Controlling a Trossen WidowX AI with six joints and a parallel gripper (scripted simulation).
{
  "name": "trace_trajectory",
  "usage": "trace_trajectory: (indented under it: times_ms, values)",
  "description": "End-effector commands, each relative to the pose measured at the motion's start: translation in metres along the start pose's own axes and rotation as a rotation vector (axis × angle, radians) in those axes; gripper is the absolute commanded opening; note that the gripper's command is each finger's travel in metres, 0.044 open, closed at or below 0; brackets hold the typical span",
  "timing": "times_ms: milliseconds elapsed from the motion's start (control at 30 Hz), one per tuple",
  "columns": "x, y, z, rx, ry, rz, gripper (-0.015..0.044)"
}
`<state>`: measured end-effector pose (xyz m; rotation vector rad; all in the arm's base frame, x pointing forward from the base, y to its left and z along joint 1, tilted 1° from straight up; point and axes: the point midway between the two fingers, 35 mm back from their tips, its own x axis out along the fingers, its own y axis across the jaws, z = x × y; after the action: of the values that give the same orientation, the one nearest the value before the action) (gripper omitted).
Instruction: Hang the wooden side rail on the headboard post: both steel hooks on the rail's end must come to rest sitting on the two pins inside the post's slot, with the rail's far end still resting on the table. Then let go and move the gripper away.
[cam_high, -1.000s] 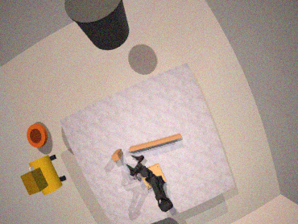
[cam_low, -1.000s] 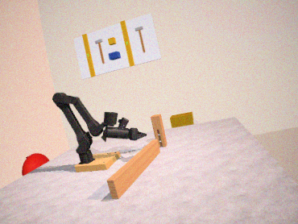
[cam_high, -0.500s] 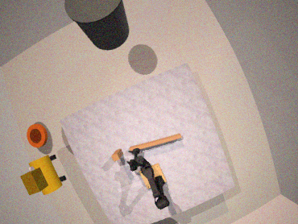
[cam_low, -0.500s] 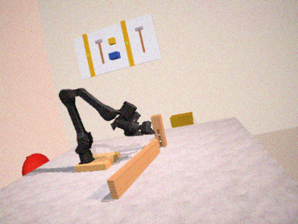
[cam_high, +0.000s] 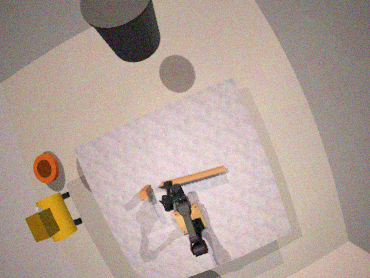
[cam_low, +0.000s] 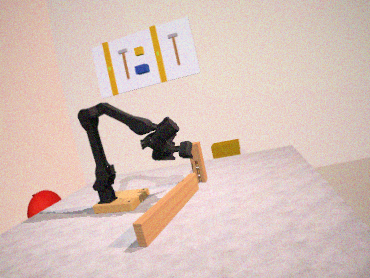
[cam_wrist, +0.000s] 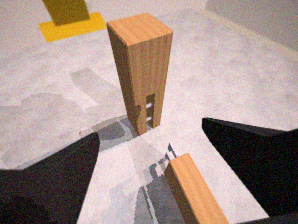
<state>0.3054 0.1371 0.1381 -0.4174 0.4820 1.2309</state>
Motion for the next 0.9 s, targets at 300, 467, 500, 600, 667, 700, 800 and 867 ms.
trace_trajectory:
  times_ms: [300, 467, 500, 600, 667, 700, 800, 867]
  values:
    - [-0.001, -0.001, 0.001, -0.002, -0.004, 0.010, 0.0440]
    - [-0.001, -0.001, 0.000, 0.010, 0.000, 0.010, 0.0440]
    - [-0.001, -0.002, 0.000, 0.045, 0.010, 0.008, 0.0440]
    - [0.000, -0.008, -0.002, 0.243, 0.067, -0.006, 0.0440]
    - [0.000, -0.011, -0.003, 0.382, 0.106, -0.021, 0.0440]
    - [-0.001, -0.013, -0.003, 0.451, 0.125, -0.031, 0.0440]
    - [-0.001, -0.018, -0.005, 0.656, 0.182, -0.068, 0.0440]
    - [-0.002, -0.021, -0.007, 0.792, 0.217, -0.098, 0.0440]
